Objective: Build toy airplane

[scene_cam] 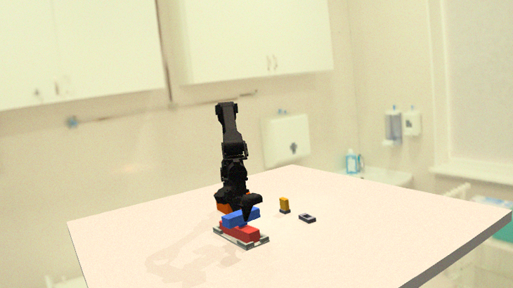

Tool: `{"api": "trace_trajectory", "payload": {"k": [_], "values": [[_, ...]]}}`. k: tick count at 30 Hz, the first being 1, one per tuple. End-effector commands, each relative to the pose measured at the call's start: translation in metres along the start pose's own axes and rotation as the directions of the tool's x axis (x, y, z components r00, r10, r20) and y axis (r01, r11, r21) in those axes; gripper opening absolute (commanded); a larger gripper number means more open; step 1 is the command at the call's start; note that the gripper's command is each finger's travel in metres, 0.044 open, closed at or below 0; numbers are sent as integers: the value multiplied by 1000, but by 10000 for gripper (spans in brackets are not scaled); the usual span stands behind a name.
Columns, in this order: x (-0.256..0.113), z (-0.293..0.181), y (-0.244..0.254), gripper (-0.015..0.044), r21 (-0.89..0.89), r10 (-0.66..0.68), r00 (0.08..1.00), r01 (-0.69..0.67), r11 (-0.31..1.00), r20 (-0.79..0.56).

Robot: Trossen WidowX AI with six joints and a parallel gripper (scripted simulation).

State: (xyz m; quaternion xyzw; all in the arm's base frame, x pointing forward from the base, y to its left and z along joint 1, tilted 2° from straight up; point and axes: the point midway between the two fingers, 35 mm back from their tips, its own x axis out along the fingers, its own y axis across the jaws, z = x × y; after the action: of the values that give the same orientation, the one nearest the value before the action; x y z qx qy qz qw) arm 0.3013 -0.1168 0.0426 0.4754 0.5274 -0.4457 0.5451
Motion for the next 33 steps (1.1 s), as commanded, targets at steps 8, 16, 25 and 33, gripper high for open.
{"api": "trace_trajectory", "payload": {"k": [8, 16, 25, 33], "values": [[10, -1, 0, 195, 4, -1, 1000, 1, 1000, -4], [9, -1, -1, 83, 0, -3, 1000, 3, 1000, -2], [9, -1, -1, 214, 0, -3, 1000, 3, 1000, -2], [9, -1, -1, 424, 0, -3, 1000, 3, 1000, -2]]}}
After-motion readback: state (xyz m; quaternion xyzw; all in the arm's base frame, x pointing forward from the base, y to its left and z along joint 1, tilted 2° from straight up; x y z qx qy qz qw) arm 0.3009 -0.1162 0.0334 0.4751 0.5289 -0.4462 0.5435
